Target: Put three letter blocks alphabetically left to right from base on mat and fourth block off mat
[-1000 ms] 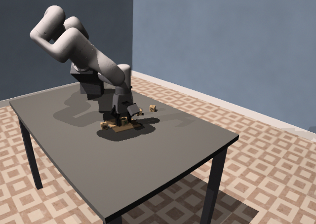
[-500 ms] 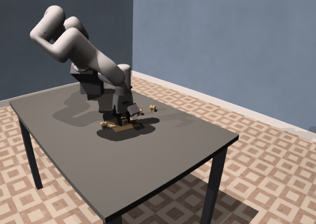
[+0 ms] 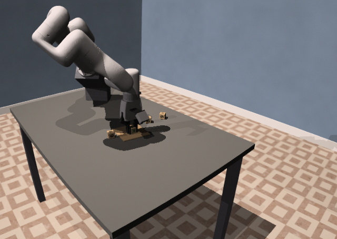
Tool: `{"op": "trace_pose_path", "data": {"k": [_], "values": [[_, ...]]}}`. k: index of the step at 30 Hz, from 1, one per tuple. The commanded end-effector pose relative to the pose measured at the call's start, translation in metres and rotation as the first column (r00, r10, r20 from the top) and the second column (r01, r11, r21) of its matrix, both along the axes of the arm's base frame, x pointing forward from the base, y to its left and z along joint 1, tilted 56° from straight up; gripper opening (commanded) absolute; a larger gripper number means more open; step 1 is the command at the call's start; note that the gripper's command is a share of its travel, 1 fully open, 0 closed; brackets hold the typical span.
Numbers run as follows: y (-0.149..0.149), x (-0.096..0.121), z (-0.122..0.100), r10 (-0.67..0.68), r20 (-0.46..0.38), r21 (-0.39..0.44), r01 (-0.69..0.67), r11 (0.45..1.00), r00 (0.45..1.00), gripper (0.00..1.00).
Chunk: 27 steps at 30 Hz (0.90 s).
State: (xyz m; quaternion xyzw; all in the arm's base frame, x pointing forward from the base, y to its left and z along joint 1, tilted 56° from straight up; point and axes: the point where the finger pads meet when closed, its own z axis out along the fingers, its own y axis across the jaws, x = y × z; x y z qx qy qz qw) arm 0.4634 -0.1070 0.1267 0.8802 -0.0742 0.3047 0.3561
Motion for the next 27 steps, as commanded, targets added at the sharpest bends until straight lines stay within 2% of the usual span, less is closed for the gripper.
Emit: {"op": "trace_pose_path", "data": {"k": [1, 27], "values": [[0.0014, 0.0006, 0.0006, 0.003, 0.001, 0.0, -0.003, 1.0, 1.0, 0.27], [0.0064, -0.0031, 0.0048, 0.003, 0.001, 0.0, -0.003, 1.0, 1.0, 0.27]]}}
